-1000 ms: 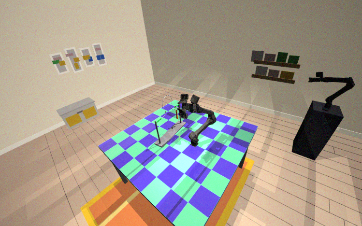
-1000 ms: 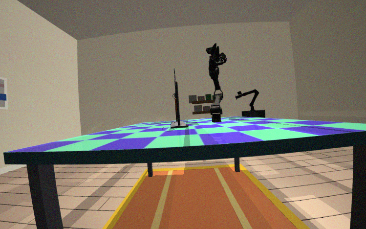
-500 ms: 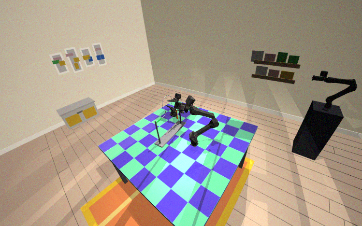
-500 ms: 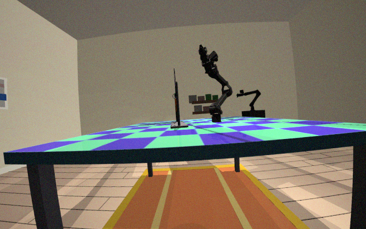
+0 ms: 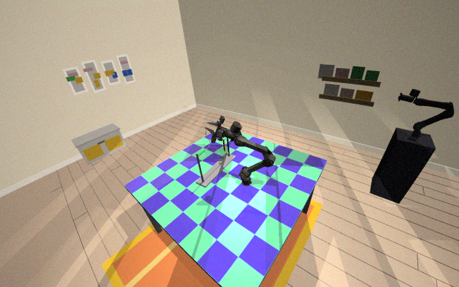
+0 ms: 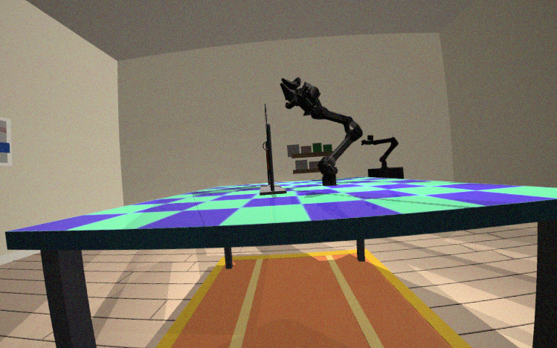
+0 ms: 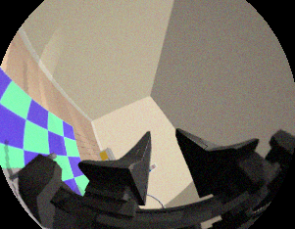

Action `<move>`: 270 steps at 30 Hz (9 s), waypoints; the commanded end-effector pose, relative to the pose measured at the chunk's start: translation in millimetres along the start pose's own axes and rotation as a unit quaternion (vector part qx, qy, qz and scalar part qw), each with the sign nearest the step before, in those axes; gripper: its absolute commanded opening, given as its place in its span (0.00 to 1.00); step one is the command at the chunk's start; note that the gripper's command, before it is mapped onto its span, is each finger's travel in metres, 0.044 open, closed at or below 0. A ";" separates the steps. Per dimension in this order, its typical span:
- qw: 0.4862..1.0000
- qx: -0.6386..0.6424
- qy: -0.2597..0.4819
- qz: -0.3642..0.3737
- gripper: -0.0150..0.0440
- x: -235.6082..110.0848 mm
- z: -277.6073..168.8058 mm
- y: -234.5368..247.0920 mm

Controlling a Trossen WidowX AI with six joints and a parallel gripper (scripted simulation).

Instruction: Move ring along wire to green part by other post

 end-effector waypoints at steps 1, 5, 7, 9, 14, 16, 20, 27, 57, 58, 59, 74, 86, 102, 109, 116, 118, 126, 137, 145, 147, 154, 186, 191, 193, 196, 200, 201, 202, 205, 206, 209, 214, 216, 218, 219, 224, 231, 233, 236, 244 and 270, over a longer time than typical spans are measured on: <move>0.998 -0.029 0.051 -0.007 0.53 1.0 -32.7 0.7; 0.993 -0.057 0.102 -0.018 0.53 -3.2 -64.2 -3.5; 0.989 -0.071 0.127 -0.023 0.53 -6.9 -79.9 -6.3; 0.984 -0.085 0.152 -0.029 0.53 -11.7 -95.4 -9.6; 0.969 -0.119 0.213 -0.041 0.53 -28.4 -133.2 -19.6; 0.962 -0.131 0.237 -0.046 0.53 -36.7 -147.9 -23.7; 0.945 -0.154 0.283 -0.054 0.53 -56.4 -175.4 -32.8; 0.934 -0.146 0.323 -0.050 0.53 -81.9 -212.0 -29.2; 0.865 0.278 0.418 -0.002 0.53 -315.0 -313.1 173.7; 0.859 0.299 0.415 -0.004 0.53 -320.1 -308.1 182.6; 0.853 0.320 0.413 -0.006 0.53 -324.8 -302.6 191.1; 0.801 0.456 0.387 -0.027 0.53 -339.6 -260.7 235.4; 0.775 0.517 0.358 -0.066 0.53 -282.2 -281.1 208.7; 0.775 0.517 0.358 -0.066 0.53 -271.0 -293.3 211.5; 0.775 0.517 0.357 -0.066 0.53 -263.5 -300.4 213.7; 0.775 0.517 0.357 -0.066 0.53 -255.6 -307.2 216.3; 0.775 0.517 0.357 -0.066 0.53 -253.2 -309.1 217.1; 0.775 0.517 0.356 -0.067 0.53 -243.6 -316.4 220.6; 0.776 0.517 0.356 -0.067 0.53 -229.4 -325.6 226.2; 0.776 0.517 0.356 -0.067 0.53 -226.1 -327.5 227.6; 0.776 0.517 0.356 -0.067 0.53 -226.1 -327.5 227.6; 0.776 0.517 0.356 -0.067 0.53 -226.1 -327.5 227.6; 0.777 0.515 0.355 -0.068 0.00 -221.5 -325.6 219.2; 0.776 0.516 0.356 -0.070 0.00 -218.5 -324.4 213.4; 0.776 0.516 0.356 -0.070 0.00 -218.5 -324.4 213.4; 0.776 0.516 0.356 -0.070 0.00 -218.5 -324.4 213.4; 0.776 0.516 0.356 -0.070 0.00 -218.5 -324.4 213.4; 0.776 0.516 0.356 -0.070 0.00 -218.5 -324.4 213.4; 0.776 0.516 0.356 -0.070 0.00 -218.5 -324.4 213.4; 0.776 0.516 0.356 -0.070 0.00 -218.5 -324.4 213.4; 0.776 0.516 0.356 -0.070 0.00 -218.5 -324.4 213.4; 0.776 0.516 0.356 -0.070 0.00 -218.5 -324.4 213.4; 0.776 0.516 0.356 -0.070 0.00 -218.2 -324.0 213.6; 0.776 0.516 0.356 -0.070 0.00 -217.3 -322.6 214.5; 0.776 0.516 0.356 -0.070 0.00 -216.3 -321.1 215.5; 0.776 0.516 0.356 -0.070 0.00 -215.9 -320.3 215.9; 0.776 0.516 0.356 -0.070 0.00 -213.4 -316.6 218.2; 0.776 0.516 0.356 -0.070 0.00 -210.0 -311.3 221.5; 0.775 0.517 0.356 -0.071 0.00 -209.0 -309.7 222.4; 0.775 0.517 0.356 -0.071 0.00 -207.5 -307.3 223.9; 0.772 0.521 0.356 -0.073 0.00 -203.0 -300.3 228.2; 0.698 0.616 0.345 -0.118 0.00 -172.3 -255.5 249.5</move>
Point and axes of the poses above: the point midway between the two fingers, 35 mm back from their tips, its own x axis out along the fingers, its own y axis across the jaws, z = x × y, the point moved 1 cm from there along -x, back along the fingers
